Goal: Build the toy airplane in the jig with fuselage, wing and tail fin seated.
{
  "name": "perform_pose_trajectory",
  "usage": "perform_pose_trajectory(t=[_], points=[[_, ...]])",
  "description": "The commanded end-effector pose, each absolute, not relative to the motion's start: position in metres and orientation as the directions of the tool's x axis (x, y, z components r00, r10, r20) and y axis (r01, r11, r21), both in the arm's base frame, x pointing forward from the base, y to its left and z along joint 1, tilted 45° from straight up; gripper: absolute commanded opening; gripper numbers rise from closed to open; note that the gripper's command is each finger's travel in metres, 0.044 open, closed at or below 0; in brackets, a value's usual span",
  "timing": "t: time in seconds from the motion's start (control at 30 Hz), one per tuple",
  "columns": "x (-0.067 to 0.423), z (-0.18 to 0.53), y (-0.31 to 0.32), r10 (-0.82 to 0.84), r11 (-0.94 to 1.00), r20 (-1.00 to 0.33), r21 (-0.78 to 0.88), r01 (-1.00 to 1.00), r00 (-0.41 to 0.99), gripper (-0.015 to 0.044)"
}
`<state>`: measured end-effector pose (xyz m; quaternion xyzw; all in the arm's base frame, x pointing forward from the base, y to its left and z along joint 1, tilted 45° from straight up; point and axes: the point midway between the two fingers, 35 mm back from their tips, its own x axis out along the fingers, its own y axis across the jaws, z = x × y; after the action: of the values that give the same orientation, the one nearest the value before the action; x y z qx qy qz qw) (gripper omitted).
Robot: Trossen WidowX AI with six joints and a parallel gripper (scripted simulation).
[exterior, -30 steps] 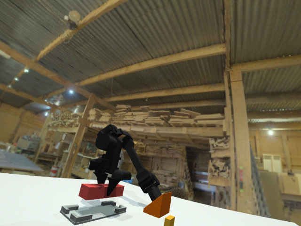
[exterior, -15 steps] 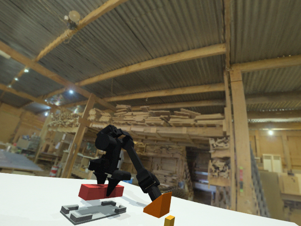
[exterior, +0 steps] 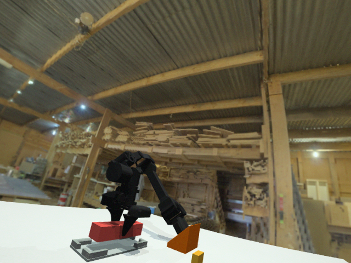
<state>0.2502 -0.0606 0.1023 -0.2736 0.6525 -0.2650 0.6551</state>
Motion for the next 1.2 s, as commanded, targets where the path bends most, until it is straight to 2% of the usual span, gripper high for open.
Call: perform_pose_trajectory(t=[0.0, 0.27, 0.43, 0.6, 1.1, 1.17], points=[[0.2501, 0.099, -0.0646, -0.708, 0.706, -0.706, -0.708, -0.015, 0.013, 0.0195], [0.2497, 0.0923, -0.0722, -0.709, 0.705, -0.705, -0.709, -0.015, 0.013, 0.0195], [0.2497, 0.0932, -0.0707, -0.705, 0.709, -0.709, -0.705, -0.01, 0.007, 0.0161], [0.2497, 0.0932, -0.0707, -0.705, 0.709, -0.709, -0.705, -0.01, 0.007, 0.003], [0.2497, 0.0932, -0.0707, -0.705, 0.709, -0.709, -0.705, -0.01, 0.007, 0.0424], [0.2497, 0.0932, -0.0707, -0.705, 0.709, -0.709, -0.705, -0.01, 0.007, 0.044]])
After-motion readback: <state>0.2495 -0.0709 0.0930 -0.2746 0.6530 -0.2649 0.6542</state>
